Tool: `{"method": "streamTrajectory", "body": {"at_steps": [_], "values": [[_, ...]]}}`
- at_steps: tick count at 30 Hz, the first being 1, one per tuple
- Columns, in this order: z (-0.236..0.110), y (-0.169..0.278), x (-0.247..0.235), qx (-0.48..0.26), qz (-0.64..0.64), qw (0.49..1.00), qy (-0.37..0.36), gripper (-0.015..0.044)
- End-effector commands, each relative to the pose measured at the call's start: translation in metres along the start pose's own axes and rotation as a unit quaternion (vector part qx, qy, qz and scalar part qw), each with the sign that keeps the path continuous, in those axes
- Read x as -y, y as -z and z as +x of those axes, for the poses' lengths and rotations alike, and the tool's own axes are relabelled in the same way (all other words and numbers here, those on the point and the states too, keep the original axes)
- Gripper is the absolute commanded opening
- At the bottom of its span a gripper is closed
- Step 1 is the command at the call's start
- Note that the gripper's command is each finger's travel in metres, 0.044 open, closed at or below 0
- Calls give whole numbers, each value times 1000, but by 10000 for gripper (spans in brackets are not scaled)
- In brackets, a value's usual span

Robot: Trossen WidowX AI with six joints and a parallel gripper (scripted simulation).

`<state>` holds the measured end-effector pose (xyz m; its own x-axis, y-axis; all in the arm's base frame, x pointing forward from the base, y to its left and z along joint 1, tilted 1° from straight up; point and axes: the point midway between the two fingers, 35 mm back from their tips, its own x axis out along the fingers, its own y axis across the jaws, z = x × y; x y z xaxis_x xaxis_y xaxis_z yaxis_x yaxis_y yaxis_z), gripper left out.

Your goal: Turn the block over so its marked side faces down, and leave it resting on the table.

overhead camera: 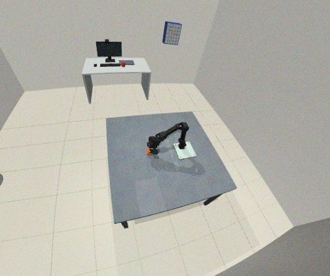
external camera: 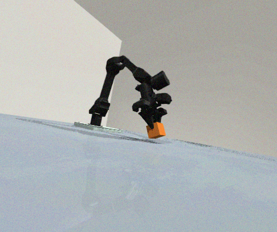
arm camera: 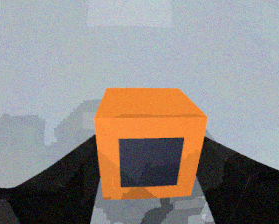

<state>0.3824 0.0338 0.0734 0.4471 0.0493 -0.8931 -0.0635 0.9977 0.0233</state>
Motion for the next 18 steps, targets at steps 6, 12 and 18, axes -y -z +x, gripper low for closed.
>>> {"method": "streamTrajectory", "body": {"at_steps": [6, 12, 18], "values": [[-4, 3, 0, 43, 2, 999, 2, 0], [8, 1, 0, 80, 1, 997, 2, 0], [20, 1, 0, 129, 1, 992, 3, 0]]}}
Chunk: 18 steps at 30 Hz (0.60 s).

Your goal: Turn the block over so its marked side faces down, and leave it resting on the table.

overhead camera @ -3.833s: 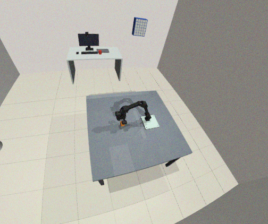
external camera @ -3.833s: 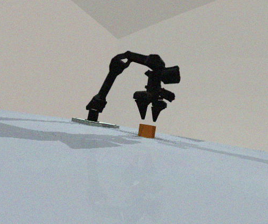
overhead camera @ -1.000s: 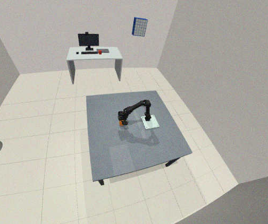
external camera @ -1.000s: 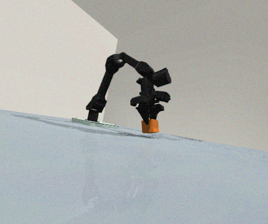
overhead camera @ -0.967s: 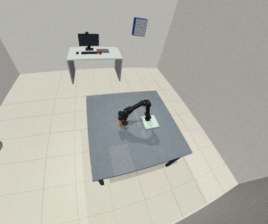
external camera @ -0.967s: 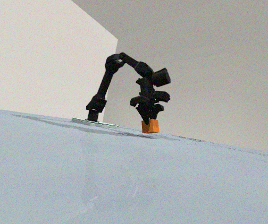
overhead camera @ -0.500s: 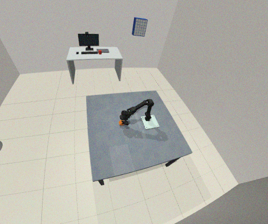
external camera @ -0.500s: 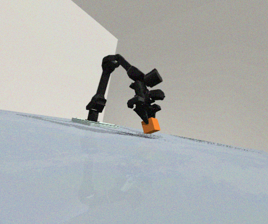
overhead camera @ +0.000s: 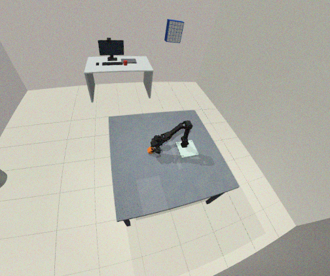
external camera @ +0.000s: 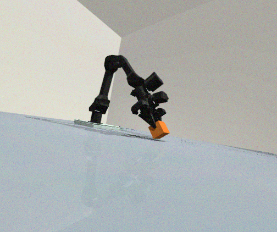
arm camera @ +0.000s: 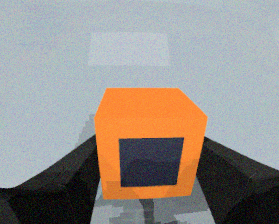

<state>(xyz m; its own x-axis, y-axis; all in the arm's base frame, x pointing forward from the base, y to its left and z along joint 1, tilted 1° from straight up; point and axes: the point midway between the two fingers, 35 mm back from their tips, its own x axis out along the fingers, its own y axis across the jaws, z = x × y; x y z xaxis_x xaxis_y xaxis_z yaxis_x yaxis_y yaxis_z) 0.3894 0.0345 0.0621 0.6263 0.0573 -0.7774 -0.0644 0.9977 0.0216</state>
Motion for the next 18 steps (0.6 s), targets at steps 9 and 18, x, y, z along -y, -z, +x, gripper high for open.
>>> {"method": "streamTrajectory", "body": {"at_steps": [9, 18], "values": [[14, 10, 0, 95, 1, 995, 3, 0], [11, 17, 0, 167, 2, 986, 3, 0]]}}
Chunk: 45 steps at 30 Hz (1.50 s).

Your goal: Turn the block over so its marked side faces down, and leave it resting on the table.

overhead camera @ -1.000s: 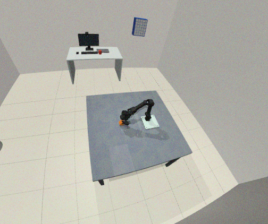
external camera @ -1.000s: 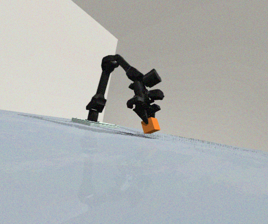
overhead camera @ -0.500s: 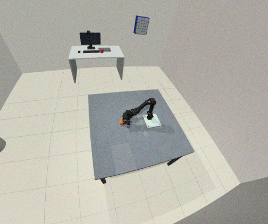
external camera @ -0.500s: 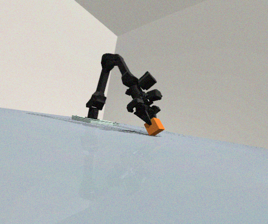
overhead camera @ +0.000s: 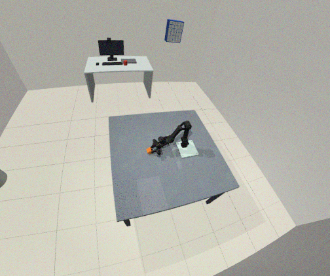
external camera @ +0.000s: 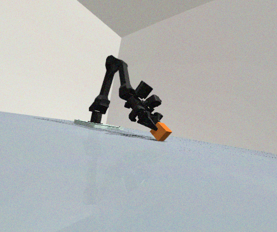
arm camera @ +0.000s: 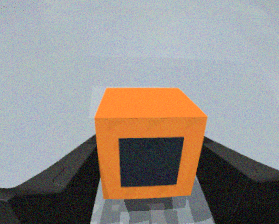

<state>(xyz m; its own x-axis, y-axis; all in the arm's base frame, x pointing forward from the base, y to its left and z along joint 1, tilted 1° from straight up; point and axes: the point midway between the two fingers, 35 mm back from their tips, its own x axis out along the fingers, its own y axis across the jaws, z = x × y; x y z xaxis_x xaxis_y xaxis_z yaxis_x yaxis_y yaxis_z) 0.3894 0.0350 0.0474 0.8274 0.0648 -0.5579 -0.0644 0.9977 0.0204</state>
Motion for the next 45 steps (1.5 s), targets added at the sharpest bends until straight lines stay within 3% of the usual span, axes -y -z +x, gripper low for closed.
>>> {"method": "streamTrajectory", "body": {"at_steps": [1, 23, 39, 45], "values": [[-4, 8, 1, 26, 2, 1000, 2, 0], [-10, 7, 1, 62, 2, 998, 2, 0], [-10, 7, 1, 62, 2, 998, 2, 420], [-10, 7, 1, 62, 2, 998, 2, 440]]}}
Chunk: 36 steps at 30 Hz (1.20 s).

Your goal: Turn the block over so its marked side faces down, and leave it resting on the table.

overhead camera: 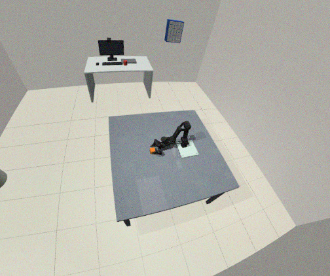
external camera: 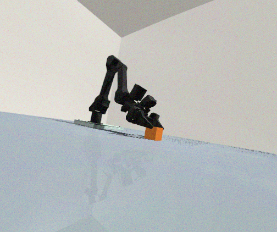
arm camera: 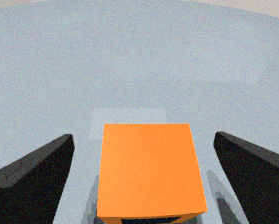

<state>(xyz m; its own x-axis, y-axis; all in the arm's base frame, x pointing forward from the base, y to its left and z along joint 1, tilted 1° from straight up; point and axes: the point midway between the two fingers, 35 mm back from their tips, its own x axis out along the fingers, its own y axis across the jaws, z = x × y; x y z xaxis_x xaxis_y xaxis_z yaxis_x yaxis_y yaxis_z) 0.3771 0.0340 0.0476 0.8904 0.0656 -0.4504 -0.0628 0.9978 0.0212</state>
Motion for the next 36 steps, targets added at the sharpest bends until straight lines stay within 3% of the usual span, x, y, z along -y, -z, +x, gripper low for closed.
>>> {"method": "streamTrajectory", "body": {"at_steps": [1, 29, 36], "values": [[0, 1, 0, -1, 1, 1000, 2, 440], [0, 0, 0, -4, 1, 1000, 2, 440], [3, -20, 0, -127, 0, 992, 2, 440]]}}
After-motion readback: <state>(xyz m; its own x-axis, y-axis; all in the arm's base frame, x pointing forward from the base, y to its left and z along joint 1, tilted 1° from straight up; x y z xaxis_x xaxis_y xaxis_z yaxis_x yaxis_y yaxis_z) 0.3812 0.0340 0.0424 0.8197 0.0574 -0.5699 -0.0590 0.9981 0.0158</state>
